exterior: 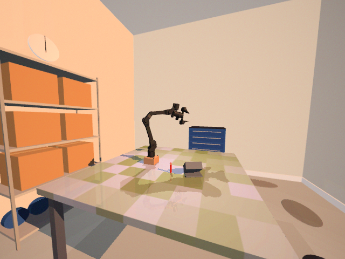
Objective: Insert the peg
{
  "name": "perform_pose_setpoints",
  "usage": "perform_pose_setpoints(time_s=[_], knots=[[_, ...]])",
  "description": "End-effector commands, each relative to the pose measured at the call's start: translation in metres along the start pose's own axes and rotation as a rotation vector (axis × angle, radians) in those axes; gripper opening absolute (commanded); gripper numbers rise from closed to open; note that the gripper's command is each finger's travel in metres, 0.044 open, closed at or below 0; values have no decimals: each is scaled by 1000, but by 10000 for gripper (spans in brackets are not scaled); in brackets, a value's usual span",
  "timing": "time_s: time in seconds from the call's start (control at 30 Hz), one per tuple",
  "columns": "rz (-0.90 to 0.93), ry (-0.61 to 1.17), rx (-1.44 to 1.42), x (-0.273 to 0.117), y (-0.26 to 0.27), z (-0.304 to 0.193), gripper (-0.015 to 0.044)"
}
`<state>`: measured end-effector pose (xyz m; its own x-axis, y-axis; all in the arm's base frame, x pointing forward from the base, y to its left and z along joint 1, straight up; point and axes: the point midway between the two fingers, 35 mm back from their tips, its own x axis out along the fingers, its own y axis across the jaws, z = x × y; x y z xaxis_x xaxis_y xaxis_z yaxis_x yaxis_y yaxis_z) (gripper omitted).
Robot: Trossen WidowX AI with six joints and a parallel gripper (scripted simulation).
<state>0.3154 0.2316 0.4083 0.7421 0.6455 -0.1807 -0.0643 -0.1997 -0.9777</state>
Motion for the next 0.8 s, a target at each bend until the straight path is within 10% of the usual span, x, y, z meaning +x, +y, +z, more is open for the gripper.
perform_pose_setpoints(time_s=[0.0,0.77], knots=[[61,48,38,6,19,-18,440],[364,329,293,-1,123,-125,440]])
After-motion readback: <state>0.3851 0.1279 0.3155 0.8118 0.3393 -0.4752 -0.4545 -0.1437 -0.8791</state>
